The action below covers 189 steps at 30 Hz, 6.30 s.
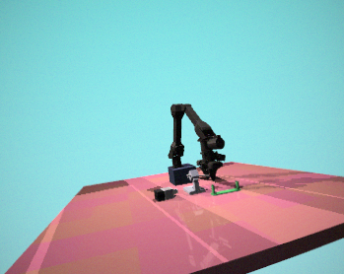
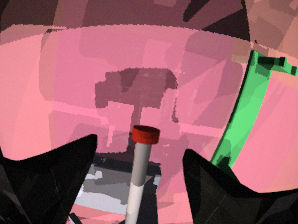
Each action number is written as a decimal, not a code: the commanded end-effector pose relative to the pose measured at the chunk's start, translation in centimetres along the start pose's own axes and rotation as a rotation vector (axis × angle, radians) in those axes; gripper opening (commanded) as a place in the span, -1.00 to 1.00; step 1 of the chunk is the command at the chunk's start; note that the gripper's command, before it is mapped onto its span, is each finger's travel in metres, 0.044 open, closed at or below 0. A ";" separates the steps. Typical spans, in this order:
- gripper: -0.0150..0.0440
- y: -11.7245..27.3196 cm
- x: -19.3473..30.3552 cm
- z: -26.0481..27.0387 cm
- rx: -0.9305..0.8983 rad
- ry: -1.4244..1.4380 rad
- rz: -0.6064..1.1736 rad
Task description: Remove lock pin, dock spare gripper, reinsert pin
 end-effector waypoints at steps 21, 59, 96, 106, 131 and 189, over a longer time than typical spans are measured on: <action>-0.49 -0.2 0.1 0.0 -0.002 0.002 -0.005; -0.49 1.6 -1.9 -0.5 0.023 -0.021 -0.224; -0.49 1.7 -4.8 -1.1 0.018 -0.019 -0.218; -0.49 1.9 -5.7 -1.2 0.016 -0.019 -0.216; -0.49 2.8 -7.3 -1.5 0.012 -0.019 -0.215; -0.49 5.2 -9.9 -12.5 0.004 -0.077 -0.214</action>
Point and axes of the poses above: the point midway between the two fingers, 35 mm back from their tips, its own y axis back along the fingers, its own z axis across the jaws, x = y × z, the point moved 1 cm from there along y, back along the fingers, and after that the axes turned 9 degrees about y, right-handed, at the moved point
